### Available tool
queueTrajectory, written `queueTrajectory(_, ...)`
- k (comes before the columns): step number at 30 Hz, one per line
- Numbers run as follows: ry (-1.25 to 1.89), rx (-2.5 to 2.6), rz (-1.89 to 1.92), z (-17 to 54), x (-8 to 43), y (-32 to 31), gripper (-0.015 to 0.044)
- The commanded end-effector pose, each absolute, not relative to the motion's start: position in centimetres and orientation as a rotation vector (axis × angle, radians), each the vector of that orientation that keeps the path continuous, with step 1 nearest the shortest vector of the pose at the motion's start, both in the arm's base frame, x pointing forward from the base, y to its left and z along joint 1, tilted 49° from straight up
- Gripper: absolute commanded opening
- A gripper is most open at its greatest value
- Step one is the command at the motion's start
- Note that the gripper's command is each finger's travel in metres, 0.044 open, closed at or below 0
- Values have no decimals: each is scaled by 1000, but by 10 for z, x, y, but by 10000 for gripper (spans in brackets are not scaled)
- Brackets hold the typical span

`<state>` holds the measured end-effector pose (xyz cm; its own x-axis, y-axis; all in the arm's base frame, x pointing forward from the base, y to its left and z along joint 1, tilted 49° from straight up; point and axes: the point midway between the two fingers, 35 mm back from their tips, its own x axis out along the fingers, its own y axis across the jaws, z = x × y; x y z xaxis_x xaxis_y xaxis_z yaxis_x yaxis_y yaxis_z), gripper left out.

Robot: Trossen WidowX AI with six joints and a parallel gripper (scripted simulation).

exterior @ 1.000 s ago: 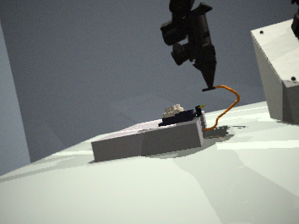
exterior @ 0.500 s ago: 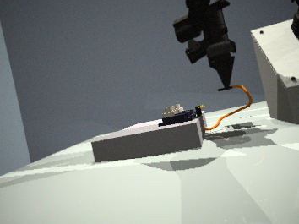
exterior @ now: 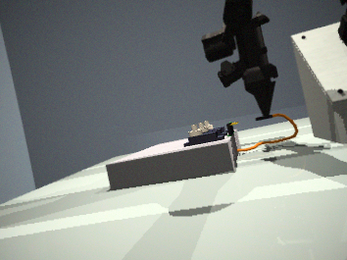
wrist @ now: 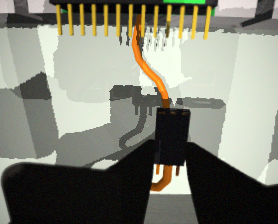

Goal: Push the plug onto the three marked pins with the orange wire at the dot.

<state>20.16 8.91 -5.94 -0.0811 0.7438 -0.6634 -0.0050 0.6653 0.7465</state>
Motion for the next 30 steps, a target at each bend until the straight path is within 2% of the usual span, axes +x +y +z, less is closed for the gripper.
queueTrajectory(1, 1544, 642, 697, -61, 210, 90, 0)
queueTrajectory(8, 1543, 641, 697, -62, 234, 87, 0)
queueTrajectory(30, 1543, 642, 697, -60, 238, 92, 0)
